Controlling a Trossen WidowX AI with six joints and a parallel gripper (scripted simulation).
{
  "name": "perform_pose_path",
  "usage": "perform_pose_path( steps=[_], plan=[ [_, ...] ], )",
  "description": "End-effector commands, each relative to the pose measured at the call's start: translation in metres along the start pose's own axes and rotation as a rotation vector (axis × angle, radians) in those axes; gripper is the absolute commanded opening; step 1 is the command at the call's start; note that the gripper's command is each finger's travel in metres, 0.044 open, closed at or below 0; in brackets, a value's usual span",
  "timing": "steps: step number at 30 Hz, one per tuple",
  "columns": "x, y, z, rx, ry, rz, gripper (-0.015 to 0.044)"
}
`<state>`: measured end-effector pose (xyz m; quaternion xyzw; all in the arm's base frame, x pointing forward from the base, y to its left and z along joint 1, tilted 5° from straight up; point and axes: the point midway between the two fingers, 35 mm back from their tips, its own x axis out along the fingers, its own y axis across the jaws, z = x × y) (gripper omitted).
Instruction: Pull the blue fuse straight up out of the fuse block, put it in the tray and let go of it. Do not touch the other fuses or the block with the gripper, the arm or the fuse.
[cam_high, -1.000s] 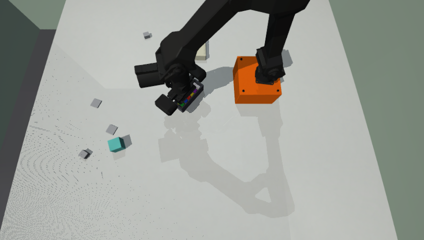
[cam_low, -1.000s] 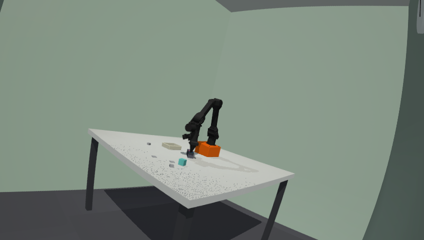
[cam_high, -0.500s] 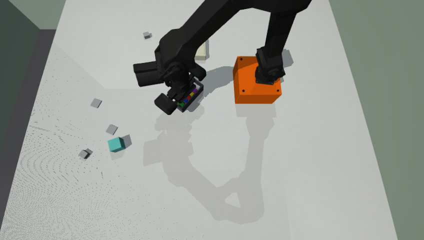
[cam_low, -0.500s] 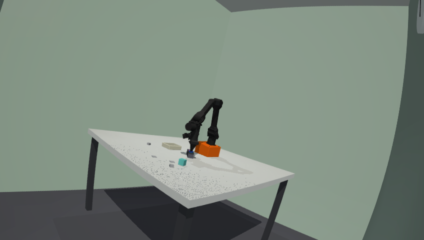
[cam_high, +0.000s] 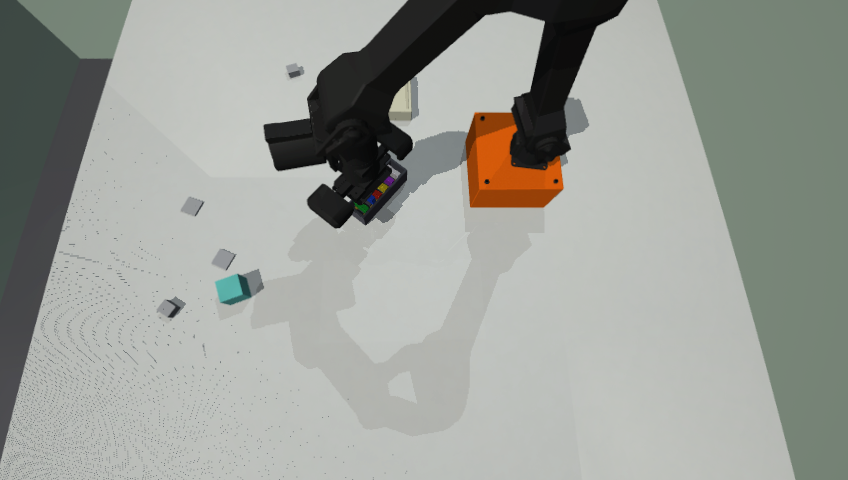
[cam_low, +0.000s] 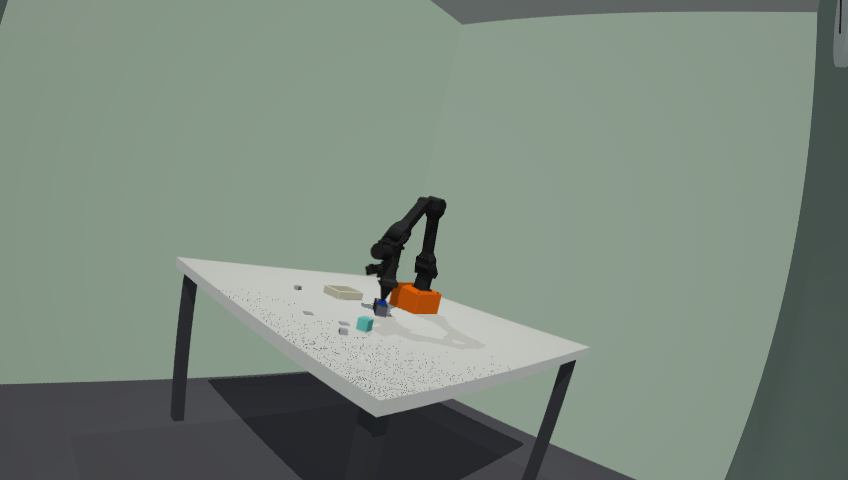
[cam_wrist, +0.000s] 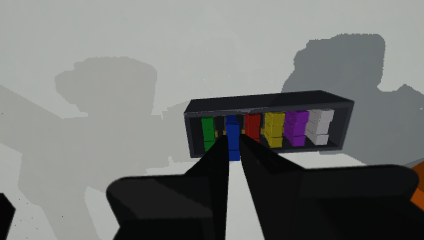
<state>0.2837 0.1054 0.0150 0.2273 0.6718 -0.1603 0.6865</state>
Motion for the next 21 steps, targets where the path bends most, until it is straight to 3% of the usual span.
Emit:
perform_pose_path(
  steps=[1,21],
  plan=[
    [-0.0039,0.0005,0.0000,-0.002,-0.001,0.005,0.0000],
    [-0.0138,0.0004,-0.0002,-0.001,0.000,0.005,0.0000]
  ],
)
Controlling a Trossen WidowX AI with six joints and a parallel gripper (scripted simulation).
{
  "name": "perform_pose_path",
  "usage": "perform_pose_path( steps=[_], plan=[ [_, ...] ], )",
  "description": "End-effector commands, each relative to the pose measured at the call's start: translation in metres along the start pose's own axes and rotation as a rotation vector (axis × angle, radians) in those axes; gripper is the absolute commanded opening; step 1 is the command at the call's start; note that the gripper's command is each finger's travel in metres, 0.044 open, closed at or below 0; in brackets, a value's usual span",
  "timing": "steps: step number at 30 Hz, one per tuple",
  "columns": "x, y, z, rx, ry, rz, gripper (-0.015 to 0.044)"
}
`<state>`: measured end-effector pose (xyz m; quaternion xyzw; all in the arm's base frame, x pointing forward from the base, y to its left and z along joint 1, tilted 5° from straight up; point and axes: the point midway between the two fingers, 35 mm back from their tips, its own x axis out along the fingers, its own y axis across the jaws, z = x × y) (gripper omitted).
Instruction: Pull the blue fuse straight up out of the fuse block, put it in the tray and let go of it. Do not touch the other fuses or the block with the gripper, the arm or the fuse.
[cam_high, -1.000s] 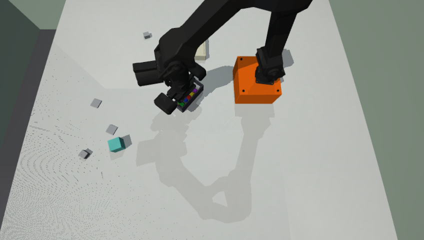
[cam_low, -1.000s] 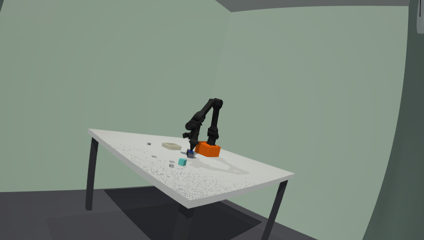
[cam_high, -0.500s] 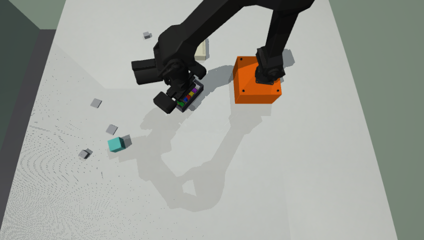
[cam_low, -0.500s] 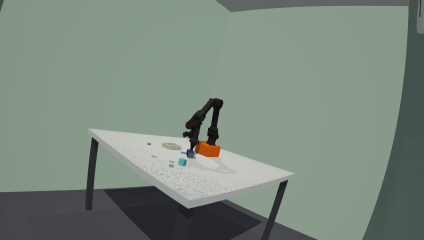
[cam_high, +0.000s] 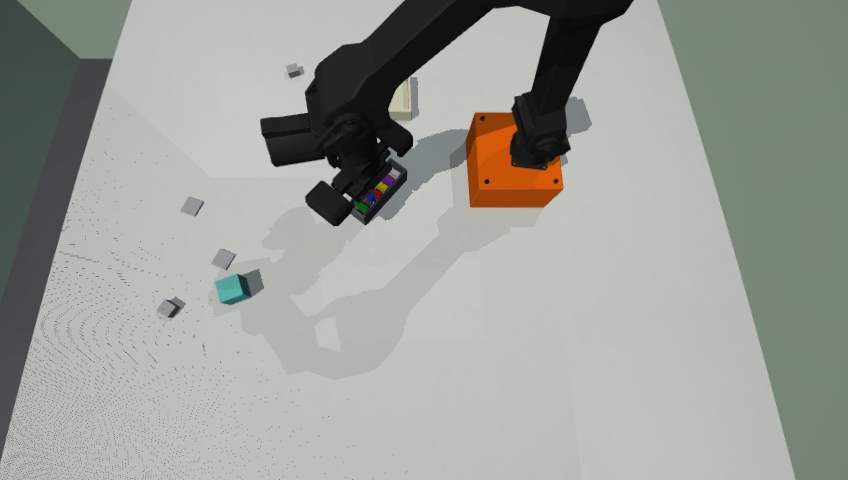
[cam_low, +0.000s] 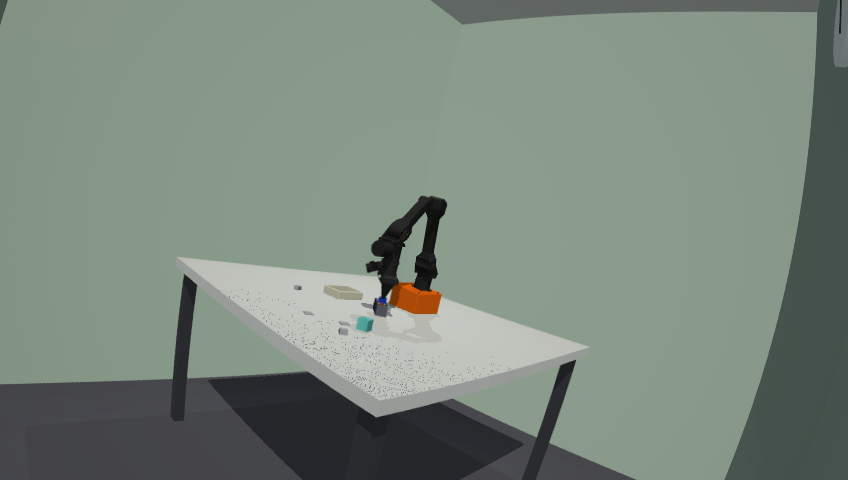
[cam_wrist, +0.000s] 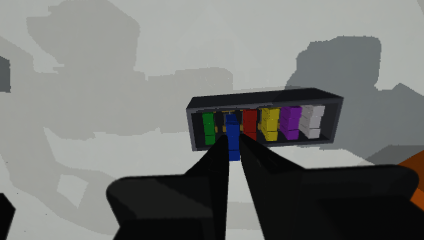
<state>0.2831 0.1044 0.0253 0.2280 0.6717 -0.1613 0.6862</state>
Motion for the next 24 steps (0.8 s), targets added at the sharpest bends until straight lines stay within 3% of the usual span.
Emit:
perform_pose_path(
  steps=[1,24],
  plan=[
    [-0.004,0.000,0.000,-0.003,0.000,0.005,0.0000],
    [-0.019,0.000,-0.001,-0.002,0.001,0.005,0.0000]
  ],
)
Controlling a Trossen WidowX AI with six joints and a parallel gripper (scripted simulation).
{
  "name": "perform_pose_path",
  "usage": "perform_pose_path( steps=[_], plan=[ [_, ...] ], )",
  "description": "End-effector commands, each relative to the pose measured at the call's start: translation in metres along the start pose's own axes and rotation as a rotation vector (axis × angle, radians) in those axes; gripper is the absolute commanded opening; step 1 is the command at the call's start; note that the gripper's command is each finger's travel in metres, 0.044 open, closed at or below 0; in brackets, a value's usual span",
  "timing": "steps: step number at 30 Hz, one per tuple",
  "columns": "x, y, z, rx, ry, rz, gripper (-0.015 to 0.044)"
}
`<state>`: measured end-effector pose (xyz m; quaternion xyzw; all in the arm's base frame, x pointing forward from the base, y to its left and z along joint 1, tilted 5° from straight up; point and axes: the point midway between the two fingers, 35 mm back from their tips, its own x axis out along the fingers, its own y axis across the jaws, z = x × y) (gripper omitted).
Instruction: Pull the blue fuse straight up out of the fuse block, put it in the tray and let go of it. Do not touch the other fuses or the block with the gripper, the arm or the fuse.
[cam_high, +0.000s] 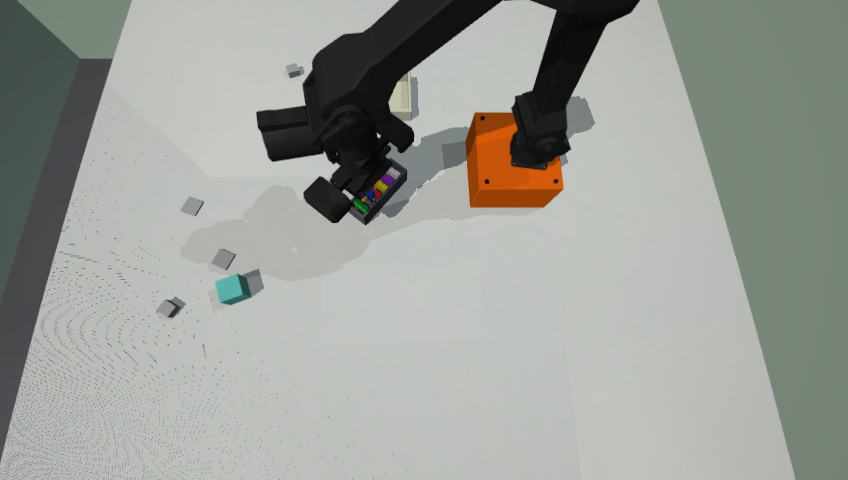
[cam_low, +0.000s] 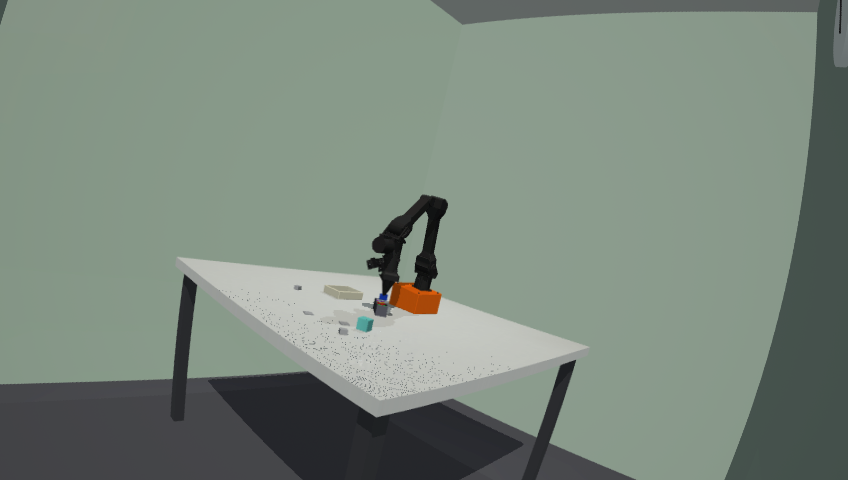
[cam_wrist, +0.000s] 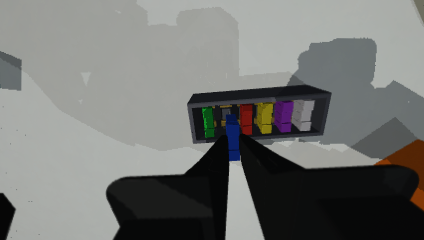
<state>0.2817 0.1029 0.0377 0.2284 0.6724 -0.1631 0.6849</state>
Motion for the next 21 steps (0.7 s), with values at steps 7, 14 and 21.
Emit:
perform_pose_path(
  steps=[7,14,21],
  plan=[
    [-0.017,0.001,0.000,-0.005,-0.001,0.008,0.0000],
    [-0.022,0.001,0.000,-0.005,-0.001,0.008,0.0000],
    [-0.022,-0.015,0.024,-0.005,-0.005,0.004,0.0000]
  ],
)
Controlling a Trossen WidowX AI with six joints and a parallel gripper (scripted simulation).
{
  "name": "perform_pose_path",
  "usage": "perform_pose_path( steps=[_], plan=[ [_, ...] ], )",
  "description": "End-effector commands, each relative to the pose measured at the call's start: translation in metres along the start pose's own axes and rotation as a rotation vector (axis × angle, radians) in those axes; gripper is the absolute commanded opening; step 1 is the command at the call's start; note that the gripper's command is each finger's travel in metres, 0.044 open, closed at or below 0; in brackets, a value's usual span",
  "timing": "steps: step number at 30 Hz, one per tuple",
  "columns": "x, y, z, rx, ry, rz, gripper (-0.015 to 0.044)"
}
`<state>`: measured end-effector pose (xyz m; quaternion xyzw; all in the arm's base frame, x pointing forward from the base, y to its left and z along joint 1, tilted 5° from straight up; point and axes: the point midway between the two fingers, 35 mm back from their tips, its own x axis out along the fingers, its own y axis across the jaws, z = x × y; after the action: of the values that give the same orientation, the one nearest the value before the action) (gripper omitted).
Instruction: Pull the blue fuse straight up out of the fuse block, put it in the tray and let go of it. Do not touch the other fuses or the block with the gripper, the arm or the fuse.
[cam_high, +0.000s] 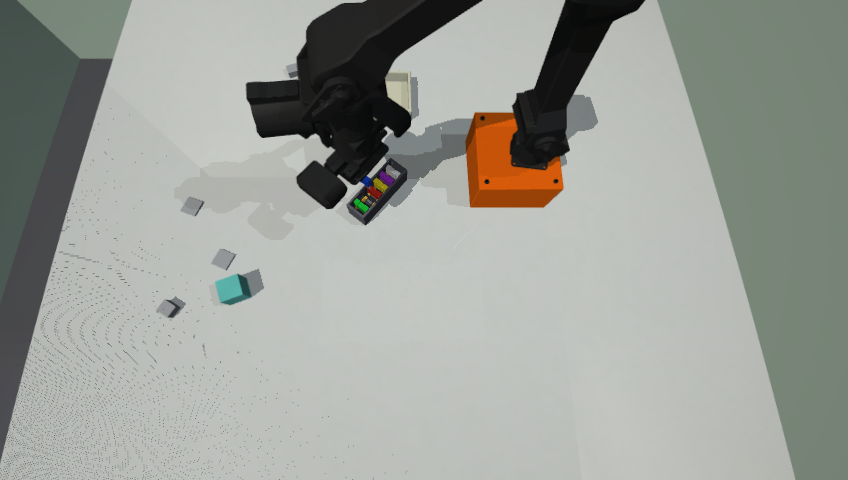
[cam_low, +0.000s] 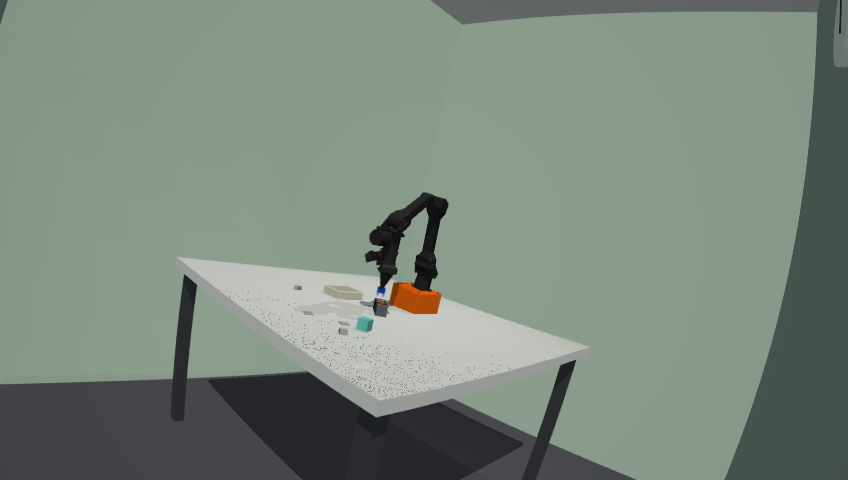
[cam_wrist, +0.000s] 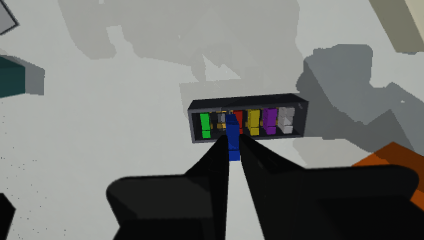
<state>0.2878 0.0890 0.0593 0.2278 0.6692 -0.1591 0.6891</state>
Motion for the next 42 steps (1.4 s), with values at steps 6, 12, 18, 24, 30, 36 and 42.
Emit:
perform_pose_path(
  steps=[6,12,18,24,30,36,42],
  plan=[
    [0.001,-0.029,0.037,0.001,0.001,-0.007,0.0000],
    [0.001,-0.053,0.059,0.001,-0.001,-0.011,0.0000],
    [0.000,-0.079,0.080,0.001,-0.002,-0.013,0.0000],
    [0.000,-0.107,0.097,0.001,-0.002,-0.015,0.0000],
    [0.000,-0.137,0.112,0.001,-0.003,-0.016,0.0000],
    [-0.001,-0.170,0.124,0.001,-0.003,-0.016,0.0000],
    [-0.001,-0.195,0.130,0.001,-0.004,-0.016,0.0000]
  ],
)
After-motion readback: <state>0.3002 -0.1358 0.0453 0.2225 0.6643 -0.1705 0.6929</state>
